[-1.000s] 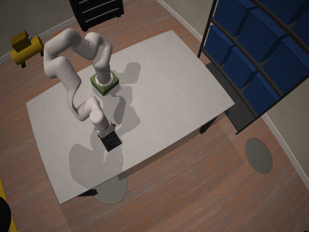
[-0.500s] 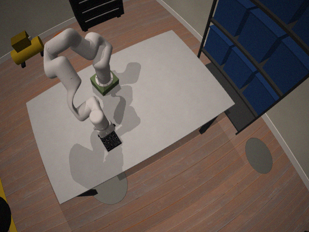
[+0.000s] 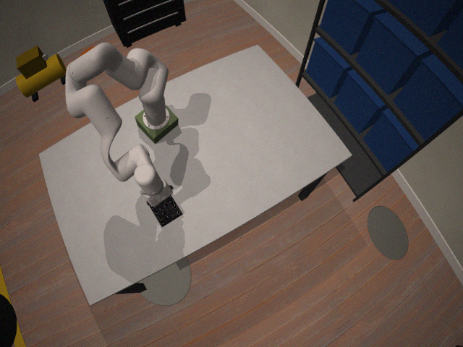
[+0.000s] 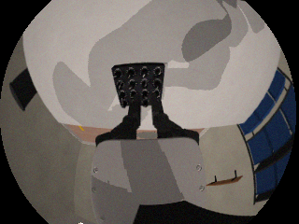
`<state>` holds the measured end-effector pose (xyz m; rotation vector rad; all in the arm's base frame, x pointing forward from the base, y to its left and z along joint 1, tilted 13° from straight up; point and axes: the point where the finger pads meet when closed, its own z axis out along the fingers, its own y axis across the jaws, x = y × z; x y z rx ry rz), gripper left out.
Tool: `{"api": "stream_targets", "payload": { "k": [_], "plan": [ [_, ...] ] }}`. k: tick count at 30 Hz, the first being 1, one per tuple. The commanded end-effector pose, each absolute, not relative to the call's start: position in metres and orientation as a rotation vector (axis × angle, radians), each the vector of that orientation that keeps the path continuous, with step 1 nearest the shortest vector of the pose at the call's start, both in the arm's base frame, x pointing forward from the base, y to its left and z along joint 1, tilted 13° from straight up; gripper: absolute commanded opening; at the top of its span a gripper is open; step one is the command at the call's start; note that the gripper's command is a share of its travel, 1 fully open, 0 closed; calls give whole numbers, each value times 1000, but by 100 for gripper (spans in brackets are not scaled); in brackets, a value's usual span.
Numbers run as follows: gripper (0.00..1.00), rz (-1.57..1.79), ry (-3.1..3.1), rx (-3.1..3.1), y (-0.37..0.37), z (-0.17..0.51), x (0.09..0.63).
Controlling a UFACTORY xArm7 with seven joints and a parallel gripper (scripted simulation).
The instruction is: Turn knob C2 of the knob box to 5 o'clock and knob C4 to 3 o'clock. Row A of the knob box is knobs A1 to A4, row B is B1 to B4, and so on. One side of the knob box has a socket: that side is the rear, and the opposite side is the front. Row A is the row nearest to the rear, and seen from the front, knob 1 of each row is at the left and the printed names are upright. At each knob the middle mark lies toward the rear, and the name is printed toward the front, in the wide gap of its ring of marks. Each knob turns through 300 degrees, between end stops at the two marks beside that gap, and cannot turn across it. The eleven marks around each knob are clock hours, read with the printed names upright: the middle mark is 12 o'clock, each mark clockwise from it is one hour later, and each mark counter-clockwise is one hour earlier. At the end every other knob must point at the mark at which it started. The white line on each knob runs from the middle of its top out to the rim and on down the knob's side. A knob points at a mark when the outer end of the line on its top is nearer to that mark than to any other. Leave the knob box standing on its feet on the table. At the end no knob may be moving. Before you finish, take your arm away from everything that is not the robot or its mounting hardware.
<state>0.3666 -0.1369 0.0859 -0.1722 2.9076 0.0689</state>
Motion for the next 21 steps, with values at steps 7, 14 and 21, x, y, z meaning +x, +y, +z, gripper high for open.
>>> {"api": "stream_targets", "payload": {
  "k": [7,14,21],
  "plan": [
    [19,68,2905,-173,-137,81,369],
    [19,68,2905,-173,-137,72,371],
    [19,68,2905,-173,-137,66,373]
  ]
}}
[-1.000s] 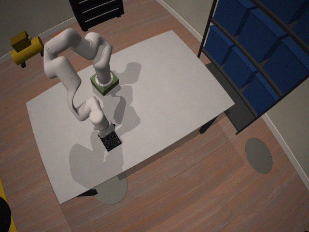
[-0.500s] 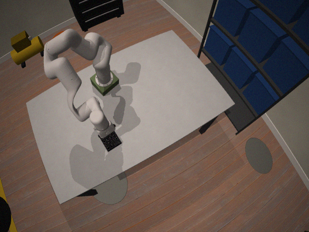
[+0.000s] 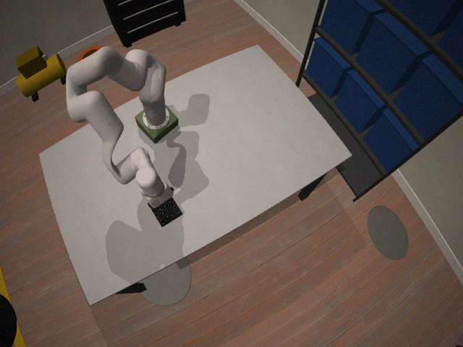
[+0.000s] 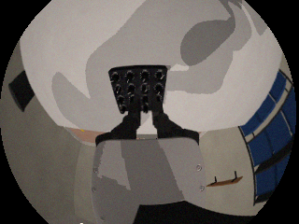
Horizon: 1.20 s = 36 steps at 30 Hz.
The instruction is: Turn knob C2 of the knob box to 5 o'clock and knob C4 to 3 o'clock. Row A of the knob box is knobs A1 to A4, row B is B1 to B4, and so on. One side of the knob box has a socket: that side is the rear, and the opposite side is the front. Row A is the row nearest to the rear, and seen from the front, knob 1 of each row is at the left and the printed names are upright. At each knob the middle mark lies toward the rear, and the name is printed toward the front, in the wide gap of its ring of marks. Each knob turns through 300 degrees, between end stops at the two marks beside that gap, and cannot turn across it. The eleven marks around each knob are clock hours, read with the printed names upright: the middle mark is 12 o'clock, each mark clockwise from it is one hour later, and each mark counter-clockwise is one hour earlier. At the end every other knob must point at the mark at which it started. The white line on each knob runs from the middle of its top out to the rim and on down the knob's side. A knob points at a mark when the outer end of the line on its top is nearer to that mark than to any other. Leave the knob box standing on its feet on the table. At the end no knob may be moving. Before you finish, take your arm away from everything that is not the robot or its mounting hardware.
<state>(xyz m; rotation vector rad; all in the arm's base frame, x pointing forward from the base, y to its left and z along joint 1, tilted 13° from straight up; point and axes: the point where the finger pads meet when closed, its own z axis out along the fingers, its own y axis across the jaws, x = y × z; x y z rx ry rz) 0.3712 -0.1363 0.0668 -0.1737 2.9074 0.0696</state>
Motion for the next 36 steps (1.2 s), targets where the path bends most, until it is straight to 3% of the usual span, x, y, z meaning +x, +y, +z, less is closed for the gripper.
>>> {"api": "stream_targets", "payload": {
  "k": [1,36],
  "plan": [
    [19,68,2905,-173,-137,64,373],
    [19,68,2905,-173,-136,46,378]
  ]
}}
